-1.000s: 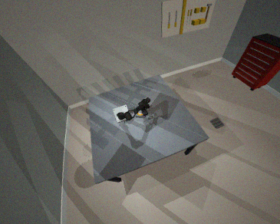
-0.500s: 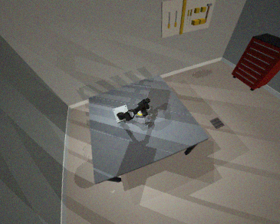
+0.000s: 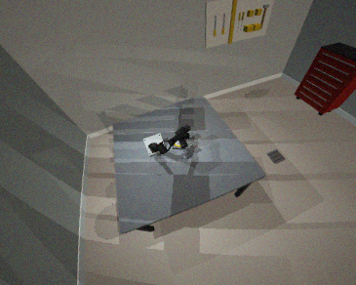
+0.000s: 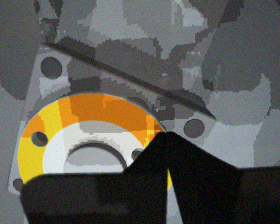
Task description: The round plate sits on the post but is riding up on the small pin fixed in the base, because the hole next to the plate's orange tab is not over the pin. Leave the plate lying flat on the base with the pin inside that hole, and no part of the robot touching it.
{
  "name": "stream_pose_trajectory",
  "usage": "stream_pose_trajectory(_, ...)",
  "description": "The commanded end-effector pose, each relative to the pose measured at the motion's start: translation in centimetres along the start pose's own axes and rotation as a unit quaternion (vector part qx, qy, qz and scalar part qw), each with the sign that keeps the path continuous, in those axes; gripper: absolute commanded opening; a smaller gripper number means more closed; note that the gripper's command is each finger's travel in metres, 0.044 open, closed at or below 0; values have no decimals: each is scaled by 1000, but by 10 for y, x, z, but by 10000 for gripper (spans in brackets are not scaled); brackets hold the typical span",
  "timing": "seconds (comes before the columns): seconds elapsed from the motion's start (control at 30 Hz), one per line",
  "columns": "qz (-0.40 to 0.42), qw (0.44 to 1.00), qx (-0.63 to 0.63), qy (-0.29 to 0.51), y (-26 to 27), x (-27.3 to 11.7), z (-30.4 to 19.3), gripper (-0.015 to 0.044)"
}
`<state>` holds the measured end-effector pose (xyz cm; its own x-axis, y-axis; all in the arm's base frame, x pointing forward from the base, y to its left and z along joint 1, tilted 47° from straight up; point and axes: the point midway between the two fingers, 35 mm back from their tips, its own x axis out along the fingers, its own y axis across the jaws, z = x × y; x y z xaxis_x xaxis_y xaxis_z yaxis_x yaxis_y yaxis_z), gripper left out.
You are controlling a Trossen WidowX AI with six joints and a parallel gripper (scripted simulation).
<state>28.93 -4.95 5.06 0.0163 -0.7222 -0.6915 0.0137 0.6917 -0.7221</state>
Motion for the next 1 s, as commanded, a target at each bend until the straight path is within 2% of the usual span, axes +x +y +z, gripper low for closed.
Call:
stream_pose_trajectory(0.0,-4,1000,-6,11,-2,4,-6,0)
stream_pose_trajectory(0.97,-4,1000,-6,11,-5,4,-13,0)
